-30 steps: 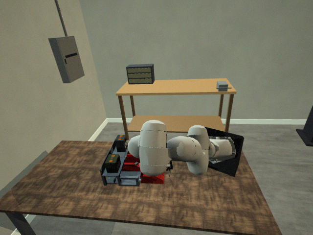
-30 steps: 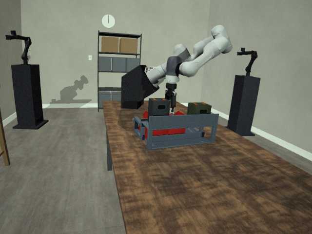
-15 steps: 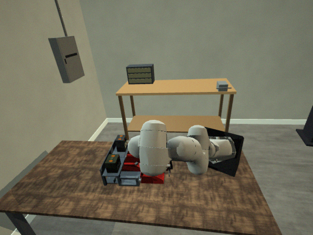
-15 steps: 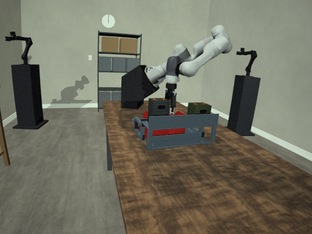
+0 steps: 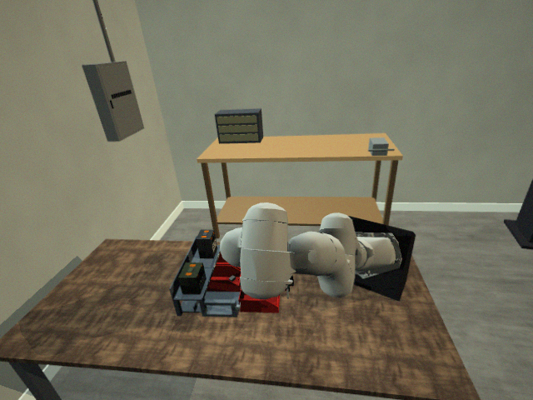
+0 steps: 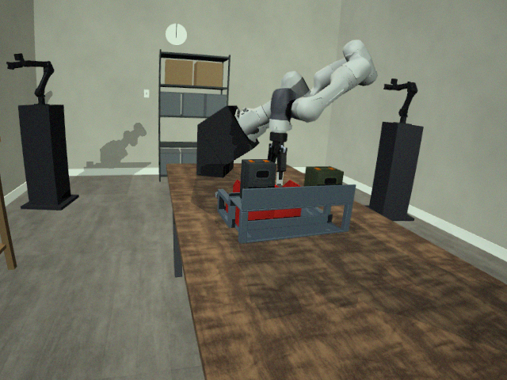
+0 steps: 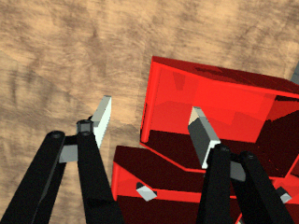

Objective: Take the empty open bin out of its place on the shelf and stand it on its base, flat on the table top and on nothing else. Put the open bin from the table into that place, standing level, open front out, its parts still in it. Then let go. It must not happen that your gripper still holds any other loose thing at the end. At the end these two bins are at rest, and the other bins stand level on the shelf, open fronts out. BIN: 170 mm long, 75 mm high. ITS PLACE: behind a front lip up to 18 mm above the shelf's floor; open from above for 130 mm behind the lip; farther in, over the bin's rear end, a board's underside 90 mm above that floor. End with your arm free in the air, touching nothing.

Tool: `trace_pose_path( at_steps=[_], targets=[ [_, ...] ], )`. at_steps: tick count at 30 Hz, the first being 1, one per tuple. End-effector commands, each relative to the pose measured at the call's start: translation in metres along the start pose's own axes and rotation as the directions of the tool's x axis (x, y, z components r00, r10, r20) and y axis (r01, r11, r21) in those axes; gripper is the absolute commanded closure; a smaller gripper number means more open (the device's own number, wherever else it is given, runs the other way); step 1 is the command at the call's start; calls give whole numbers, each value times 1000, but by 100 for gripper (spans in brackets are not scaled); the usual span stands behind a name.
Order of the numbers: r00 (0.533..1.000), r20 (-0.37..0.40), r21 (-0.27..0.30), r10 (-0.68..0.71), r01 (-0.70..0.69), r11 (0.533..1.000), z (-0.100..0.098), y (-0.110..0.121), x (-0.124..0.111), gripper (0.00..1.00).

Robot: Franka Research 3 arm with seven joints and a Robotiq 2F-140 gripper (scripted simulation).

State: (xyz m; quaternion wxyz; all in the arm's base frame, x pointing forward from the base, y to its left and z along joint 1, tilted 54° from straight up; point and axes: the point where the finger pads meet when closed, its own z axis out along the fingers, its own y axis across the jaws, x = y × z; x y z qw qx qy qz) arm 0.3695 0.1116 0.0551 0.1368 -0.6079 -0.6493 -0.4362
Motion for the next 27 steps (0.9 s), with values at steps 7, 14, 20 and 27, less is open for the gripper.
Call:
trace_pose_path(
  at_steps=[7,14,20,27],
  targets=[
    [1000,-3,3,10,-10,1000,-16,-1,1,43],
    [1000,-3,3,10,-10,1000,-33,-1,1,43],
    [1000,-3,3,10,-10,1000,-47,0,1,43],
    [1000,-3,3,10,-10,1000,-56,0,1,43]
  ],
)
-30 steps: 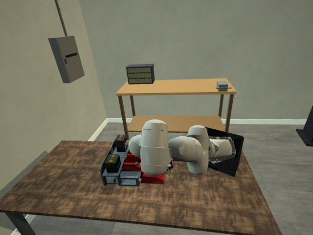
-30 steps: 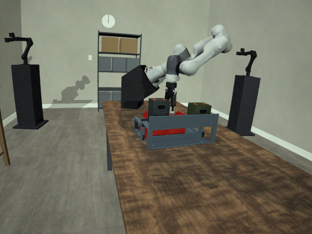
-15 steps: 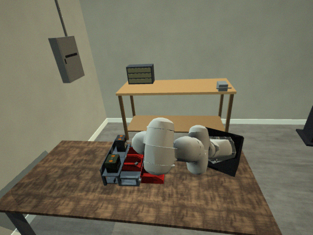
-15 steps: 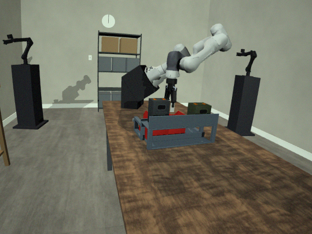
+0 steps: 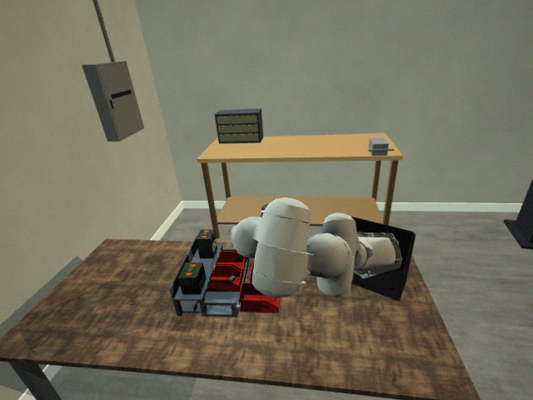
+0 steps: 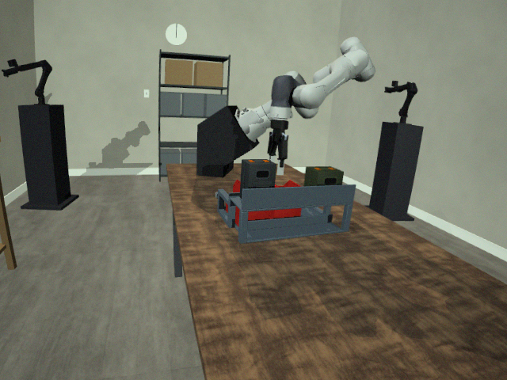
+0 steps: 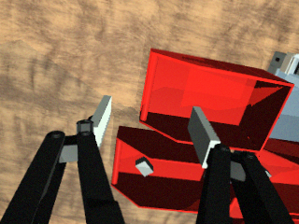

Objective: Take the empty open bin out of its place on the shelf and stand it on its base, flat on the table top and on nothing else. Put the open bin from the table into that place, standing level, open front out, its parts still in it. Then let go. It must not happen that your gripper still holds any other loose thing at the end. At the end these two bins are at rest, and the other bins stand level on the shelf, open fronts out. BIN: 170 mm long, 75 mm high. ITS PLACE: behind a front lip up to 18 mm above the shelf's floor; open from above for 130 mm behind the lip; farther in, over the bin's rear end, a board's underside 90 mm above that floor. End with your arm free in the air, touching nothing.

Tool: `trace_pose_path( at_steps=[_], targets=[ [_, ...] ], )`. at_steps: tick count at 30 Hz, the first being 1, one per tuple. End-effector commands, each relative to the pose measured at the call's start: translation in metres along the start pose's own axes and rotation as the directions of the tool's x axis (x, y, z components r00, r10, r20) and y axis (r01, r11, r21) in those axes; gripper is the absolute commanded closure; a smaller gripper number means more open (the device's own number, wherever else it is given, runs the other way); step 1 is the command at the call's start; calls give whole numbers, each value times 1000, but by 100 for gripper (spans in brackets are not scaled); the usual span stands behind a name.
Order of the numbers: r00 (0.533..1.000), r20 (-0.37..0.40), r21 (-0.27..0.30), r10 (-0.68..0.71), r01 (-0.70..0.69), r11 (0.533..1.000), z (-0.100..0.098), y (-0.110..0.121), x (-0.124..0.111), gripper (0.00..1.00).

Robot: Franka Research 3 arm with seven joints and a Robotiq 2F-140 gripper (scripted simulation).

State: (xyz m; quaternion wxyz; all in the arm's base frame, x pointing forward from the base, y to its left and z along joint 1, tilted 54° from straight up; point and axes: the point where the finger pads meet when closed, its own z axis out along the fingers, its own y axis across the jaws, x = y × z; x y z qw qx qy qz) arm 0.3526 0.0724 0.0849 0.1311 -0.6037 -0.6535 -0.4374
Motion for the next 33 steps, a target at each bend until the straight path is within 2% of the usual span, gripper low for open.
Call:
trace_pose_path(
  at_steps=[1,18,19,33],
  targets=[
    [1000,-7,7,25,-25,1000,-6,-2,2,43],
    [1000,-7,7,25,-25,1000,-15,-2,2,43],
    [1000,-7,7,25,-25,1000,-15,-2,2,100],
    [1000,-7,7,25,-25,1000,-15,-2,2,100]
  ],
)
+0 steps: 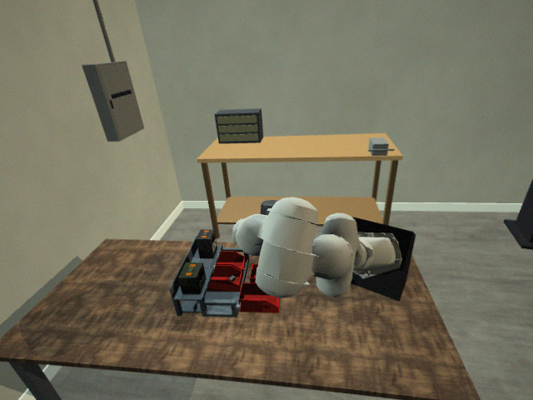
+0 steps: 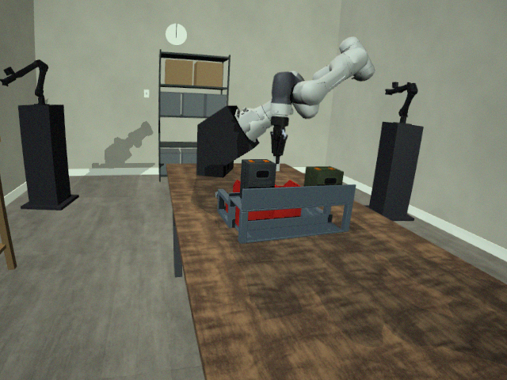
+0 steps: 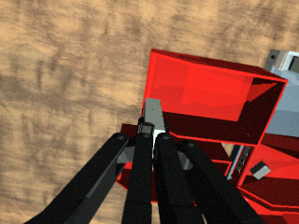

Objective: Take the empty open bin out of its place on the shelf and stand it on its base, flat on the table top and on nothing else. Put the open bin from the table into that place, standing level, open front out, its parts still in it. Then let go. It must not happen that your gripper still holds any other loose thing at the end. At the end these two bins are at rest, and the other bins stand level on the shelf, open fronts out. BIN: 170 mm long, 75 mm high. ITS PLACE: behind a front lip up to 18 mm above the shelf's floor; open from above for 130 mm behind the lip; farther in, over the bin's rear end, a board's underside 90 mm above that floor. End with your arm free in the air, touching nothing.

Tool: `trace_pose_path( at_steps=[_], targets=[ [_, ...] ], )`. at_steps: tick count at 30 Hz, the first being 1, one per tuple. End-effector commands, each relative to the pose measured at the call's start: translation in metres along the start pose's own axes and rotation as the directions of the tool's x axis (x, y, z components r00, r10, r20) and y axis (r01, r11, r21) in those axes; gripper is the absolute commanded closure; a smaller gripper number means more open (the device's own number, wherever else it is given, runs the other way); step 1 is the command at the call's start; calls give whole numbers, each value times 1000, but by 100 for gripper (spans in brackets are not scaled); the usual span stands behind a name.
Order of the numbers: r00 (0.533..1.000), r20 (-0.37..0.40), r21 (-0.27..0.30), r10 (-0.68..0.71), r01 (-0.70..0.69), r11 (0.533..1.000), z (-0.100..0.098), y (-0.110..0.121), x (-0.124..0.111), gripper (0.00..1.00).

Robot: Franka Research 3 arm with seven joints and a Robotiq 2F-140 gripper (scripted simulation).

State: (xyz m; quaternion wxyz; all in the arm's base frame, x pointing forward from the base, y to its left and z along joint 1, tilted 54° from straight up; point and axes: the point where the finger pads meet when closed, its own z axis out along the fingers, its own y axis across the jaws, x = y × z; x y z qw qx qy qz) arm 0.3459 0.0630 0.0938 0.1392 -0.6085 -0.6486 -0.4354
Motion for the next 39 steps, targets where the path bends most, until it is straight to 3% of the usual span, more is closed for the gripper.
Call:
trace_pose_path(
  at_steps=[1,20,23,26,29,31,32,39],
  targets=[
    [1000,-1,0,6,-6,1000,-1,0,0,100],
    [1000,-1,0,4,-4,1000,-1,0,0,100],
    [996,-3,-1,-85,85,996,-3,5,-2,100],
    [946,-5,-5,-325,325,946,-10,22,-8,100],
    [908,5,0,-418,418,908,-22,46,-21,100],
    [908,5,0,-418,418,908,-22,46,-21,100],
    [867,16,2,-498,498,867,-27,53,-25,100],
    [742,42,24,-669,669,743,-49,83,-48,100]
  ],
)
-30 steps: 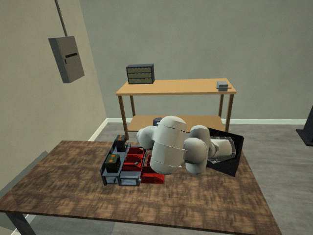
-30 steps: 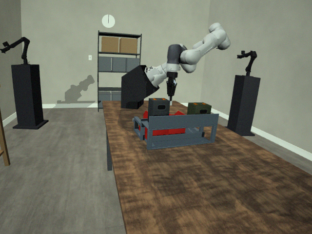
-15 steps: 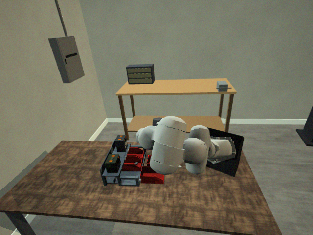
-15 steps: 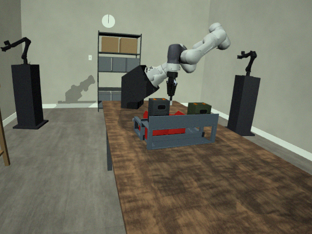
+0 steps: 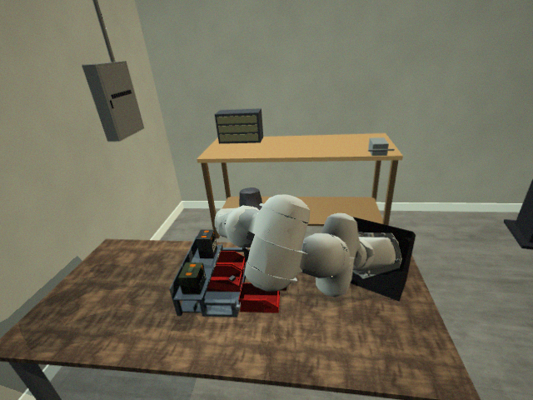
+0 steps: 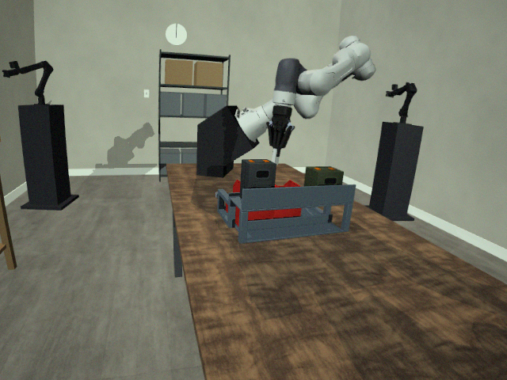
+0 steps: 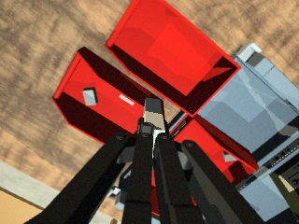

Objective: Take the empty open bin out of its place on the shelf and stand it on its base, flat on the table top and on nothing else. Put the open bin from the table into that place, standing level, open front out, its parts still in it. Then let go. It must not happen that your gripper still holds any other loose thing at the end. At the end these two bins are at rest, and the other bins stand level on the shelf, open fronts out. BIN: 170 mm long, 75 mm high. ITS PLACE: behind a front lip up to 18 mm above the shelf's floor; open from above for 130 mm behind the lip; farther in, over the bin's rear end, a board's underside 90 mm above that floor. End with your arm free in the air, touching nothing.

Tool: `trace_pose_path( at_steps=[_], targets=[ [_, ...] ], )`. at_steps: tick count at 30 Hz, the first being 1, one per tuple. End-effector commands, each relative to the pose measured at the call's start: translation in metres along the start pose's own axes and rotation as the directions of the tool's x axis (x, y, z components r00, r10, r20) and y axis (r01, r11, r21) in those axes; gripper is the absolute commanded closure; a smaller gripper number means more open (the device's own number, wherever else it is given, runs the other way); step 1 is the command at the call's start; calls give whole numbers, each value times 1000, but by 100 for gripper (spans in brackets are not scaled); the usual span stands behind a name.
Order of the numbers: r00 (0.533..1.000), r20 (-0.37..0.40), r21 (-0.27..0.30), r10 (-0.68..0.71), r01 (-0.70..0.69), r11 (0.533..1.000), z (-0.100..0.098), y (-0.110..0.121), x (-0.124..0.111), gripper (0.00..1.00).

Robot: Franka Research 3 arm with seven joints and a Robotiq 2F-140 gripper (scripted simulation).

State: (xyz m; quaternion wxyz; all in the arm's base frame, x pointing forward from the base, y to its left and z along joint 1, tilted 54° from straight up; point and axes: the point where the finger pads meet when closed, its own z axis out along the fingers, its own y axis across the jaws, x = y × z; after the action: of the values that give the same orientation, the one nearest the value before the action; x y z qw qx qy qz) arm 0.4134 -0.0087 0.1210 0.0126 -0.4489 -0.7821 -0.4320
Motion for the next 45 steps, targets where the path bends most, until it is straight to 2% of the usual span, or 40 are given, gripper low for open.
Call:
trace_pose_path(
  at_steps=[1,2,3,7,9,10,17,24,26,27,33,45],
  targets=[
    [961,-9,-17,-275,275,961,-4,0,-6,100],
    [953,-7,-16,-302,302,953,-4,0,-6,100],
    [945,-6,-15,-328,328,945,-4,0,-6,85],
    [905,-9,-13,-426,426,905,-4,0,-6,85],
    [905,-9,-13,-426,426,905,-4,0,-6,85],
    [872,-12,-13,-489,489,872,-4,0,-6,85],
    [770,-18,-21,-638,637,770,-4,0,-6,85],
    [648,-19,-38,-761,760,648,-4,0,-6,85],
    [648,-19,-38,-761,760,648,-4,0,-6,85],
    [597,-17,-46,-802,801,597,-4,0,-6,85],
    [478,-6,-69,-879,876,477,-4,0,-6,85],
    [478,-6,-69,-879,876,477,-3,0,-6,85]
  ],
)
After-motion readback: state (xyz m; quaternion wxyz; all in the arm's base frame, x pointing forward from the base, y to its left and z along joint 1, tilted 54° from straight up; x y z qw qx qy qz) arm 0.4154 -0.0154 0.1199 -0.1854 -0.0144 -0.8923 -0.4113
